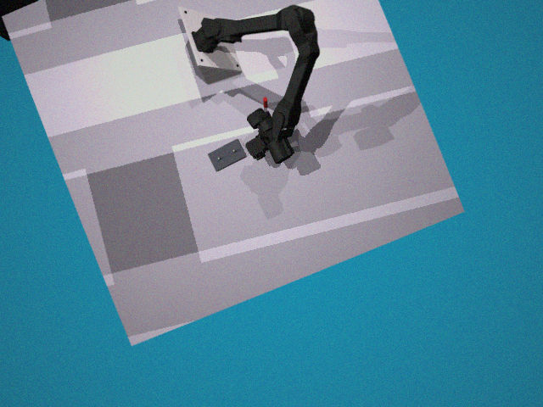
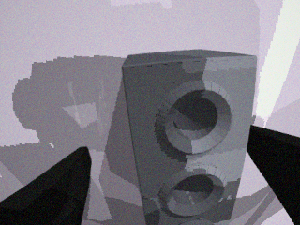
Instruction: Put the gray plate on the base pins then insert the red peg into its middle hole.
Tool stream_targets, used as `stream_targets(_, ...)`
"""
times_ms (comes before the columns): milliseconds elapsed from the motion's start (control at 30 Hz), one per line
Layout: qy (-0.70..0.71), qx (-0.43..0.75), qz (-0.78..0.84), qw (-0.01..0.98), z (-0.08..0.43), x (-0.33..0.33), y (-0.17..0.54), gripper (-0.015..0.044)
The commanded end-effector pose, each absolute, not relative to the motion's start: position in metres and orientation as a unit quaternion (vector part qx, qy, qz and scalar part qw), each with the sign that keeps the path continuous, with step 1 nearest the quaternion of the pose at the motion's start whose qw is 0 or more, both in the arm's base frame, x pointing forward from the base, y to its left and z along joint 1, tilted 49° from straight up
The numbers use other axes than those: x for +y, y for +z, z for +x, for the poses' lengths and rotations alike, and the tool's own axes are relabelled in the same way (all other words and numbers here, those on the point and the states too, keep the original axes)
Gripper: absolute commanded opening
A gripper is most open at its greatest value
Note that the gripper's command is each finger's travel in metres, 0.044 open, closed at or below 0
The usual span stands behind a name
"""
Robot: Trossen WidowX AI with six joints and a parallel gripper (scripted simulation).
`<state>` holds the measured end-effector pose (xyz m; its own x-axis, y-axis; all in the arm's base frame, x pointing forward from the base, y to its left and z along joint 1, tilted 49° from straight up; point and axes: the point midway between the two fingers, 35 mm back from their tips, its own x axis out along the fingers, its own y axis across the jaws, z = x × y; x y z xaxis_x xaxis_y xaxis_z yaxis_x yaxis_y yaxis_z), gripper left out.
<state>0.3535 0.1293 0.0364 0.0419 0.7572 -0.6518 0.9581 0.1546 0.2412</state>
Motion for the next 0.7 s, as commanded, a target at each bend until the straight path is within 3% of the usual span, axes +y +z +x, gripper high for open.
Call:
stream_targets(0, -0.147, 0.678, 0.633, 0.342, 0.3511, 0.1344, 0.0312, 0.0440)
stream_targets(67, -0.147, 0.678, 0.633, 0.342, 0.3510, 0.1352, 0.0306, 0.0440)
stream_targets(533, -0.147, 0.678, 0.633, 0.342, 0.3510, 0.1352, 0.0306, 0.0072)
stream_targets(667, -0.147, 0.678, 0.633, 0.342, 0.3510, 0.1352, 0.0306, 0.0046)
